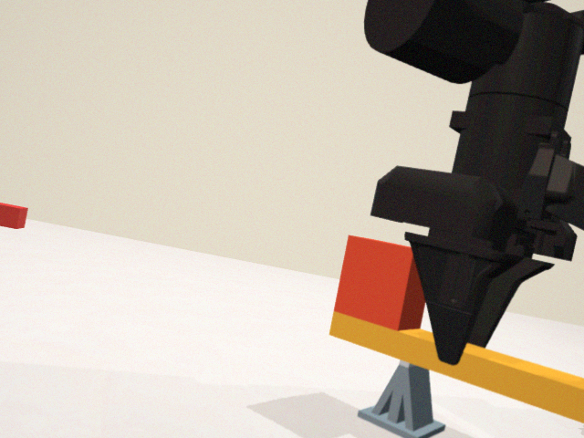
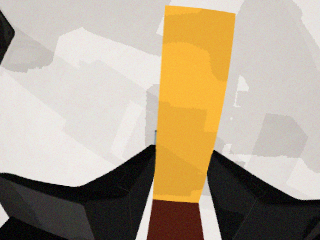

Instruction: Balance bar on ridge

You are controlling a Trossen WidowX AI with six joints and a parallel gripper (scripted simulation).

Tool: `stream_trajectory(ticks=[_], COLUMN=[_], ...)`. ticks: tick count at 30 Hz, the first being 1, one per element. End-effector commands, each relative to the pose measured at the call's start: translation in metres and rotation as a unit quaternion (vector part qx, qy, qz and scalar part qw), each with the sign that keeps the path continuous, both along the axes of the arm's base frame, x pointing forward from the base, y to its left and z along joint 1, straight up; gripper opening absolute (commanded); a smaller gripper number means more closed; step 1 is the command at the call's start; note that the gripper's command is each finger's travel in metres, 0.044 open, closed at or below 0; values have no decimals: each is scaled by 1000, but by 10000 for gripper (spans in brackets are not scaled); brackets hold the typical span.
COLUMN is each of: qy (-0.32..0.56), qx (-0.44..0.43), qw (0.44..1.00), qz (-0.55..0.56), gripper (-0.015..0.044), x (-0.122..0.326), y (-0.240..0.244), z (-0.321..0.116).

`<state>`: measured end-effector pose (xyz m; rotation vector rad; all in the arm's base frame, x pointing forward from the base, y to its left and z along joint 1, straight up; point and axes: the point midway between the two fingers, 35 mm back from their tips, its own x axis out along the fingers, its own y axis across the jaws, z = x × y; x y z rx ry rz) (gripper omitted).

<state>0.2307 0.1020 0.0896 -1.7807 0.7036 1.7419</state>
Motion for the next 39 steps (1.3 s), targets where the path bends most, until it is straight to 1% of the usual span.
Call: stream_trajectory(ticks=[1, 39], qy=[3, 3], qx=[0, 1], qw=[1000, 1000], qz=[0, 0], gripper=[0, 0], x=[-2, -2], y=[0, 0], z=[-4, 0])
